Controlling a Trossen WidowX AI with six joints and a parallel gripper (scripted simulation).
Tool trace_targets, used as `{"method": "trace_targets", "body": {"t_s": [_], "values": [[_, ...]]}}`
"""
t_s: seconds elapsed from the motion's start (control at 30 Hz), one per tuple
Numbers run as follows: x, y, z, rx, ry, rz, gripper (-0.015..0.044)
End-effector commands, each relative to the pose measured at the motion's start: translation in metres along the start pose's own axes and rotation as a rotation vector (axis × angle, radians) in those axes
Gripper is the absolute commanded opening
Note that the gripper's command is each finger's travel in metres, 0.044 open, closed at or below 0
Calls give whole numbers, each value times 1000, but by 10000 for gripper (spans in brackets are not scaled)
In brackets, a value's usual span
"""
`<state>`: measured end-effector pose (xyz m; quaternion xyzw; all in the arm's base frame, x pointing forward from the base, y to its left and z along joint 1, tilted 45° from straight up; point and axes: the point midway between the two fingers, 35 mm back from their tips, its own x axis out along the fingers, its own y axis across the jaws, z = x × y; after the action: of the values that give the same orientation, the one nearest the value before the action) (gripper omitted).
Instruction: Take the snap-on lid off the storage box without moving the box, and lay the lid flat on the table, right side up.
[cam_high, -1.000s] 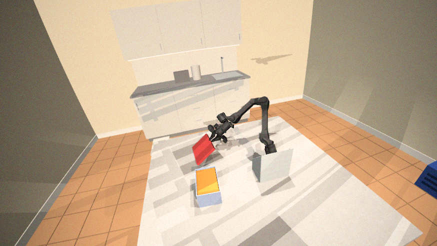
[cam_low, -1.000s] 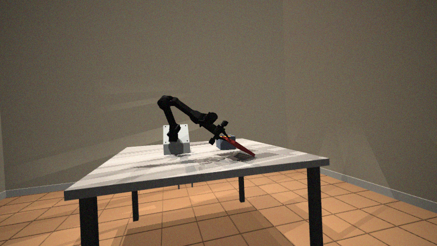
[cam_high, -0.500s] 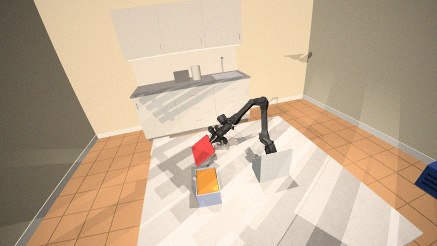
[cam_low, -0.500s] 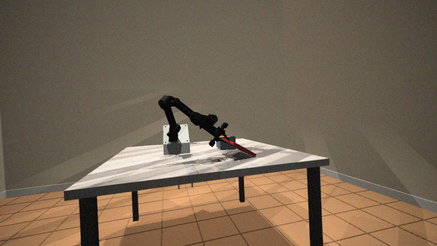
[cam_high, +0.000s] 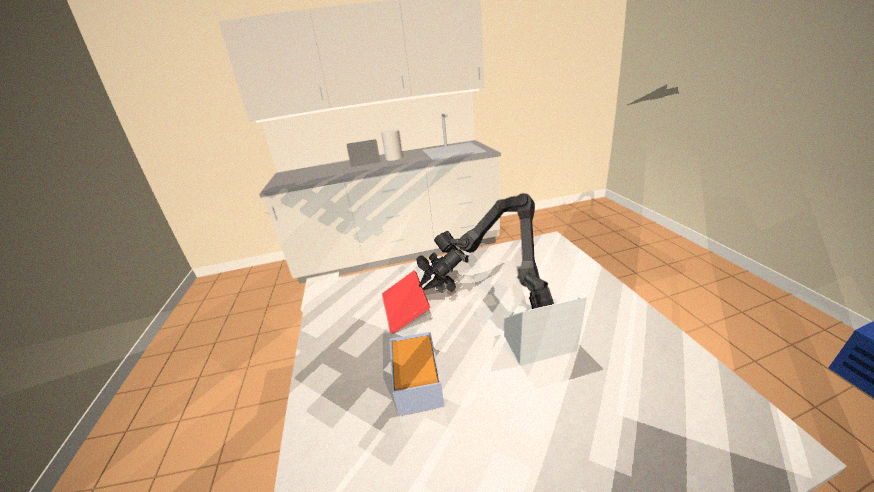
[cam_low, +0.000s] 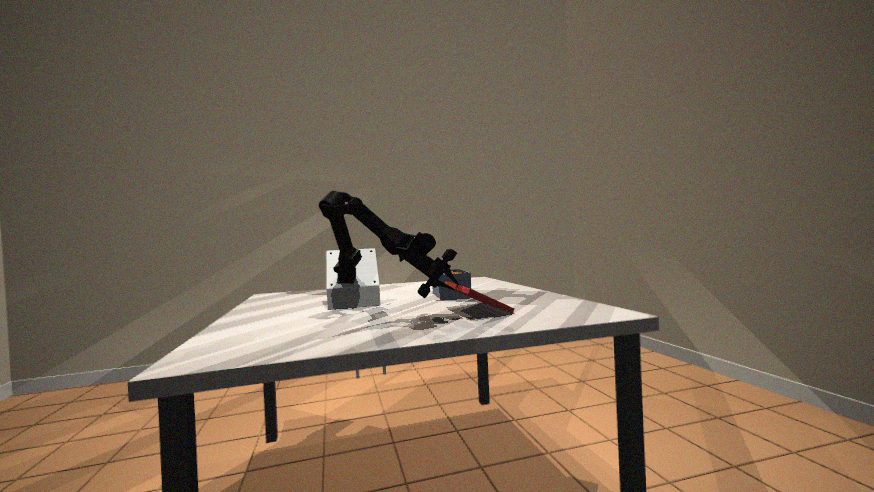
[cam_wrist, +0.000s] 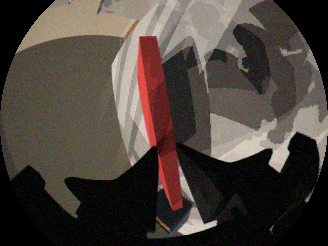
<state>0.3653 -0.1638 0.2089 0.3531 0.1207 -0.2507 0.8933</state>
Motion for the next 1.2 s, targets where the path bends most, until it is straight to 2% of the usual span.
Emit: {"method": "trace_targets", "body": {"t_s": [0.0,0.53,0.87,0.93,1.13,1.17], "values": [[4,-9,-1,2,2,-17,0],[12,-19,-1,1,2,-17,0],[10,-16,-1,1,2,-17,263],[10,-16,-1,1,2,-17,275],[2,-23,-1,1,2,-18,433],[0,-24,-1,0,2,-18,440]]}}
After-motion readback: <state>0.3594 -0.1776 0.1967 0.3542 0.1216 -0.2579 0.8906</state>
